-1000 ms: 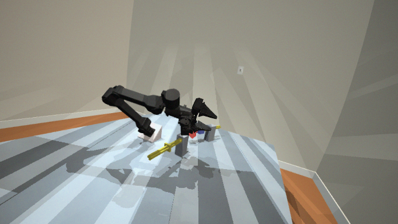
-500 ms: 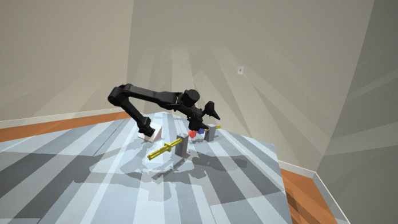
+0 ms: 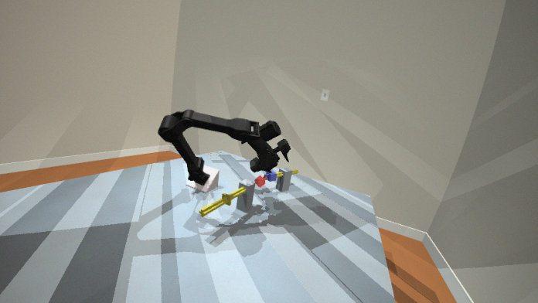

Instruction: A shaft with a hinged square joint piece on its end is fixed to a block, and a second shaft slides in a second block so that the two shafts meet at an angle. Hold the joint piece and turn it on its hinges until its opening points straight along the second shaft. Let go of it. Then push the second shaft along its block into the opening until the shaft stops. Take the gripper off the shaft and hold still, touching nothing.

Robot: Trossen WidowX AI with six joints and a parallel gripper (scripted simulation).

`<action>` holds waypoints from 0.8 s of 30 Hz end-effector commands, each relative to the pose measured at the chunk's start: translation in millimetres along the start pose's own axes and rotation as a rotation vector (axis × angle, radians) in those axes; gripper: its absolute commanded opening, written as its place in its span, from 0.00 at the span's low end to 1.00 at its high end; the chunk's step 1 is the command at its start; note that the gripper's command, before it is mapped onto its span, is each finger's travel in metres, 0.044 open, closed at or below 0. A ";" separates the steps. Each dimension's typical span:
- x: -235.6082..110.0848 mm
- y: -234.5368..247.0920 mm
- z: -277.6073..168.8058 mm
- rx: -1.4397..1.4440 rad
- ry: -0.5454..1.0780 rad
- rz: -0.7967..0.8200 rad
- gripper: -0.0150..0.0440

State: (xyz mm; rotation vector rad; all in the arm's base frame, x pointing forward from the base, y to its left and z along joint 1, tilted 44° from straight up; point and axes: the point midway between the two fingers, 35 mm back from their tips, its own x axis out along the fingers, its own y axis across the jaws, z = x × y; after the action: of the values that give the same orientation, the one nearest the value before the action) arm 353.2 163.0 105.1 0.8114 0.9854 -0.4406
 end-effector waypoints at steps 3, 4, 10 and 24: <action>6.3 -15.5 -24.4 -0.115 0.025 -0.123 1.00; 7.2 -19.0 -28.9 -0.136 0.030 -0.147 1.00; 9.9 -40.3 -53.3 -0.270 0.053 -0.289 1.00; -0.3 -88.1 -94.2 -0.609 0.080 -0.613 1.00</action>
State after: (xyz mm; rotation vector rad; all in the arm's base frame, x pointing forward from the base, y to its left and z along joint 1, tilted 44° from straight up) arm 249.6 179.2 42.3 0.0430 1.3343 -0.5846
